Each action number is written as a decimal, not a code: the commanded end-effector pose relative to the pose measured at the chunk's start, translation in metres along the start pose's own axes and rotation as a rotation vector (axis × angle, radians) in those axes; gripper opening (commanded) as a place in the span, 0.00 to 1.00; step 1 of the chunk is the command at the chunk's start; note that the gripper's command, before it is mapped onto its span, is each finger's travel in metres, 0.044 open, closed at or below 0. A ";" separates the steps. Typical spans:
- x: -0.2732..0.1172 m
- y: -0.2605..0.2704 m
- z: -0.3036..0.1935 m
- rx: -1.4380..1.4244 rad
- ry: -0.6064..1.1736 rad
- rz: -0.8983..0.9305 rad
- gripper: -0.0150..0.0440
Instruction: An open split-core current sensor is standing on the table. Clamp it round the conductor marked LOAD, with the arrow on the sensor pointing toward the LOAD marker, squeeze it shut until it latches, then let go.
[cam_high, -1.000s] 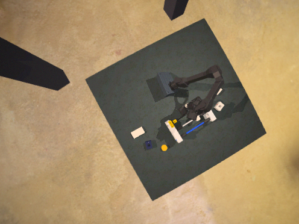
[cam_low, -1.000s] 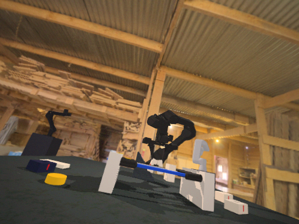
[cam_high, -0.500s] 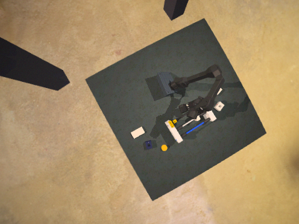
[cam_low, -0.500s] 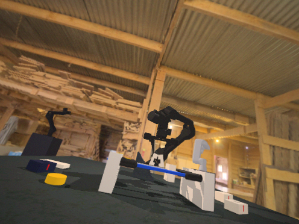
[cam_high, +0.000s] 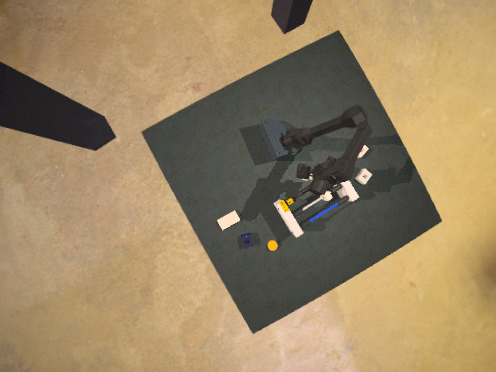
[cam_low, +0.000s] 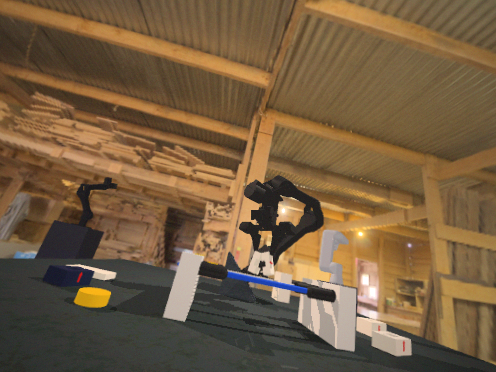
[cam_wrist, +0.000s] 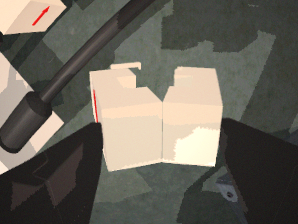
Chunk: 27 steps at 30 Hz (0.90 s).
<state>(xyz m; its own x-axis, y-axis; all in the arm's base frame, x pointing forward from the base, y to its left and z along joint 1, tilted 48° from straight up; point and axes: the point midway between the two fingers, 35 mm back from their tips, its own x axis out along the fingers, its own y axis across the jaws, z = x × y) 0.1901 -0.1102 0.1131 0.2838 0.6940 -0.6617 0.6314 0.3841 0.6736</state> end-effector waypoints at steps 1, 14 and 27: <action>-0.003 0.001 0.000 0.154 -0.021 0.023 0.25; -0.010 0.001 0.004 0.541 -0.054 0.079 0.25; -0.004 0.000 0.038 0.848 -0.068 0.135 0.25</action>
<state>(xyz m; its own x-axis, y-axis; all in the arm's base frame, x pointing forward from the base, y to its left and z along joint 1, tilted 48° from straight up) 0.2097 -0.1314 0.1060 0.4047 0.6587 -0.6343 0.9123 -0.2433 0.3293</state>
